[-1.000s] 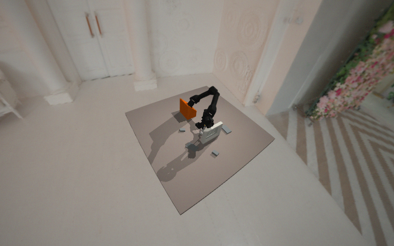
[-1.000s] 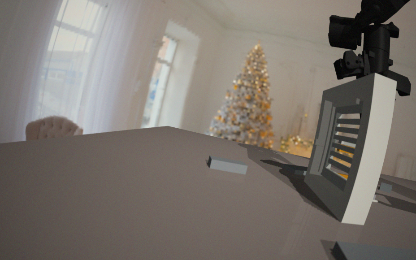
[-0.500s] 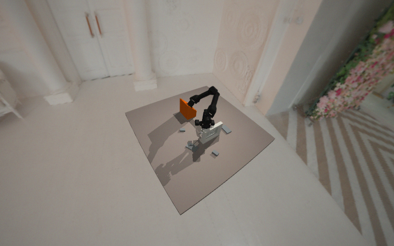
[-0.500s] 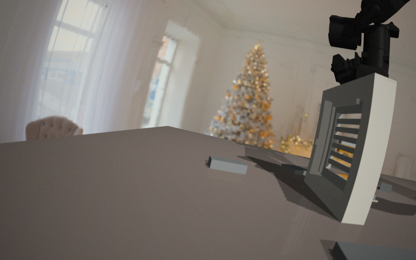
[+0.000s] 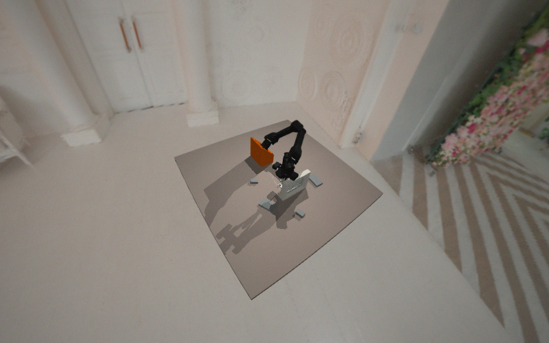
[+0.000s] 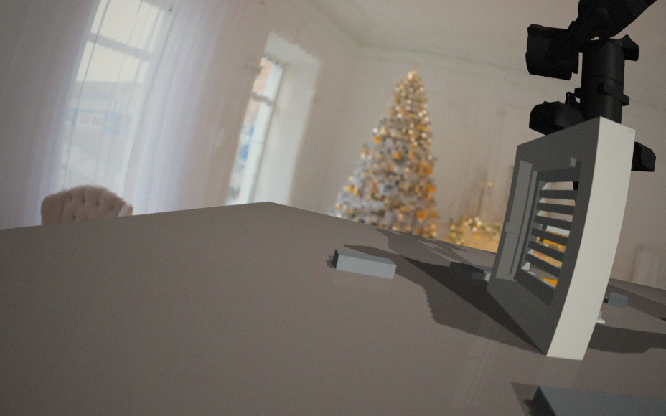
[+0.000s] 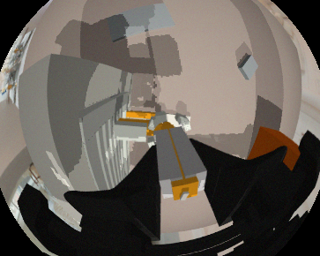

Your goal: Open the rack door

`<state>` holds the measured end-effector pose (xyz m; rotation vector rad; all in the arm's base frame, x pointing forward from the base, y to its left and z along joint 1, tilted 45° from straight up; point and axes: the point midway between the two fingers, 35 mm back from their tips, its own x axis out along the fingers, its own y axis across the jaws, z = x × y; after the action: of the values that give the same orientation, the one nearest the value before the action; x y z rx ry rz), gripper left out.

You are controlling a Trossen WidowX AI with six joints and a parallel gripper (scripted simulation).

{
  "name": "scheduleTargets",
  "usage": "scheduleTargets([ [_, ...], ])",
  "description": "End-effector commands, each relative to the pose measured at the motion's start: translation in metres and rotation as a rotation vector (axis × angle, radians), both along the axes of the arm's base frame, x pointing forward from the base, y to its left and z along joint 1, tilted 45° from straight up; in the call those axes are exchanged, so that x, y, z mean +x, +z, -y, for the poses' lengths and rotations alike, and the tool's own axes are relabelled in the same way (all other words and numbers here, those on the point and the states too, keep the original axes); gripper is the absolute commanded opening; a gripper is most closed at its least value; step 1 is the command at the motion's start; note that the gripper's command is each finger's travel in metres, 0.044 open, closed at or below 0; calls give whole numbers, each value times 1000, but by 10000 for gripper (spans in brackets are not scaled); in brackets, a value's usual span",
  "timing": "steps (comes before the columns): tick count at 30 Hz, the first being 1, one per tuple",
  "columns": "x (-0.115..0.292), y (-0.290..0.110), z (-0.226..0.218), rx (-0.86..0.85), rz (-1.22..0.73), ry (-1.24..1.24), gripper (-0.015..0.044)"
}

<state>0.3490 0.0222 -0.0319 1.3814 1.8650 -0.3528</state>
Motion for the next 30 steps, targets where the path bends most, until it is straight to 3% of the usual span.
scheduleTargets([
  [1,0,0,0,-22,-139,-147,26],
  [10,0,0,0,-67,-421,-441,26],
  [19,0,0,0,-68,-426,-447,26],
  [30,0,0,0,-68,-426,-447,298],
])
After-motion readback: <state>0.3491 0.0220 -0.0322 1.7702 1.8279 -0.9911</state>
